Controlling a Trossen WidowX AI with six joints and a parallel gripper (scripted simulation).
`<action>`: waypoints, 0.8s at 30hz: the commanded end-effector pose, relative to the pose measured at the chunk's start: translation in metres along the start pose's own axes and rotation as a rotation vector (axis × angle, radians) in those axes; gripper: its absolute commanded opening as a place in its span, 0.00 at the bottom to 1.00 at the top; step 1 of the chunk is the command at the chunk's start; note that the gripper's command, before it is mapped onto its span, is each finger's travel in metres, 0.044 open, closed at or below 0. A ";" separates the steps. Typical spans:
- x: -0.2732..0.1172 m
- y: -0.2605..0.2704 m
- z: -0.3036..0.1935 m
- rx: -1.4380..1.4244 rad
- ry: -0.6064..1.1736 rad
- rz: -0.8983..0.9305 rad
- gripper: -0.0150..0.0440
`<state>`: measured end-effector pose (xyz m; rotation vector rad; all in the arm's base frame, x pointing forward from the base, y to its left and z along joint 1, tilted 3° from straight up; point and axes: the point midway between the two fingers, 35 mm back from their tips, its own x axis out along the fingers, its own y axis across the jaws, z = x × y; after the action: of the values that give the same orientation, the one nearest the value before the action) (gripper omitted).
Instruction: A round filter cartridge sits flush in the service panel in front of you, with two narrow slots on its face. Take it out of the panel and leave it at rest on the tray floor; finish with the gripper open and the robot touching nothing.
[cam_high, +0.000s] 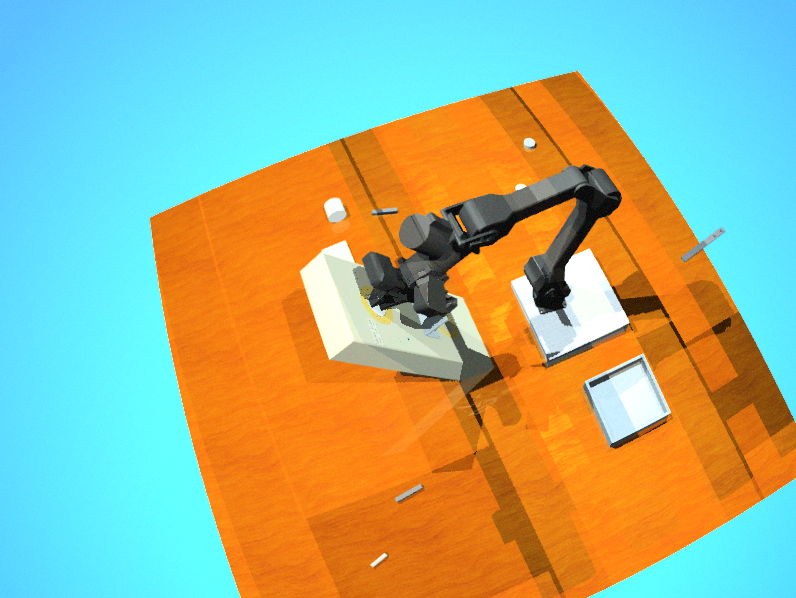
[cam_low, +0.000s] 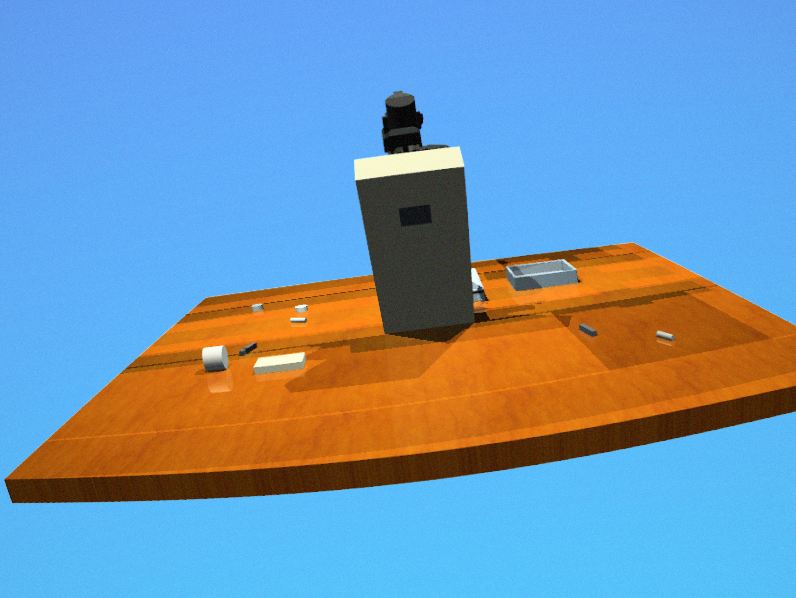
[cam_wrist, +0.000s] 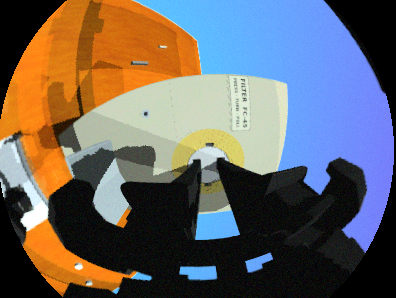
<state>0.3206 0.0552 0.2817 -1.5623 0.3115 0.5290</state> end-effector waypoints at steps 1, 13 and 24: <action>0.008 -0.001 0.001 -0.005 -0.003 0.001 0.42; 0.000 0.000 0.000 0.000 0.000 0.000 0.25; 0.008 -0.001 0.001 0.303 -0.002 0.002 0.25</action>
<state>0.3202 0.0553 0.2809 -1.3715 0.3542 0.4864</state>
